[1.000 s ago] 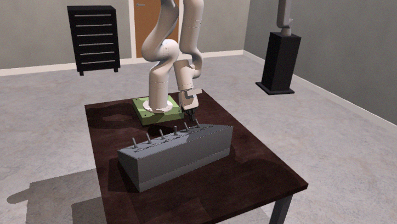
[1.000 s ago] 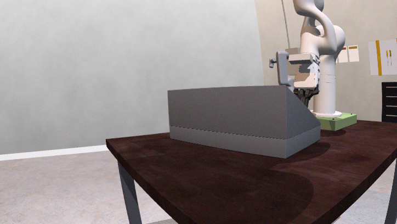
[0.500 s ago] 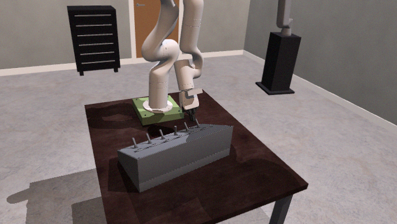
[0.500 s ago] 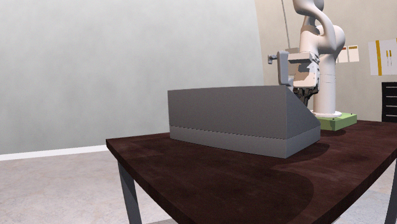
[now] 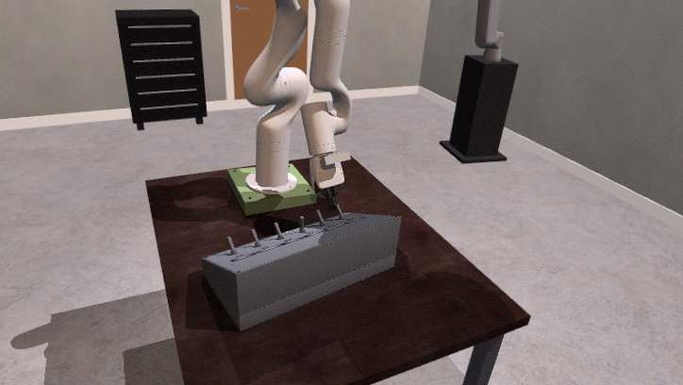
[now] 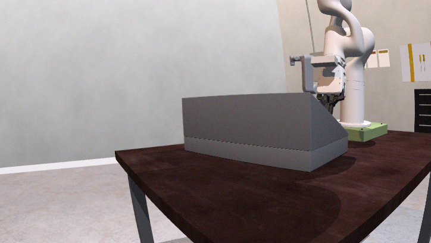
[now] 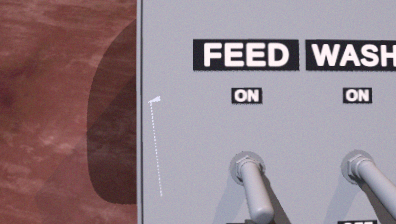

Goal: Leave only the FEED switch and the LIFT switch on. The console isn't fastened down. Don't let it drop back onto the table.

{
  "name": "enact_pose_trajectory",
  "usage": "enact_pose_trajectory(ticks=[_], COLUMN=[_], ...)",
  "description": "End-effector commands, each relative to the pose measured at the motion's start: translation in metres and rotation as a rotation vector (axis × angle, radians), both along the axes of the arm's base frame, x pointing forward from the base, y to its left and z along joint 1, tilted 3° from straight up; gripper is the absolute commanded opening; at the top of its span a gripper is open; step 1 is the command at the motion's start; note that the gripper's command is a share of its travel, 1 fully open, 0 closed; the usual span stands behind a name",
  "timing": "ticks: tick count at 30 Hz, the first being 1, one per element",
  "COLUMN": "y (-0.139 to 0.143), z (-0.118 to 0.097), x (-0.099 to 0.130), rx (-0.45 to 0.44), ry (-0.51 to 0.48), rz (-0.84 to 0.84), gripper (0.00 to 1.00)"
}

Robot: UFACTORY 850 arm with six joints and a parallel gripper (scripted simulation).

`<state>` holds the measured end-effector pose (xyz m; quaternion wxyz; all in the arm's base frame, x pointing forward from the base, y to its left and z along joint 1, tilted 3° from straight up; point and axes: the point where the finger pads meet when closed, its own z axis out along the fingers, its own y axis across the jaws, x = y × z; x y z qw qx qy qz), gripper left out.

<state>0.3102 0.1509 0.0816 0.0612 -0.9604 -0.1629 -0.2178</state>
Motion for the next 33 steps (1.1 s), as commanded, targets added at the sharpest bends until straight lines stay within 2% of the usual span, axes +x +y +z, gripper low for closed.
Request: enact_pose_trajectory(ticks=[1,33], y=[0.002,0.006], z=[0.002,0.010], x=[0.004,0.018], rx=[0.002,0.002], ry=[-0.004,-0.004], rz=[0.000,0.000], gripper=[0.00,0.00])
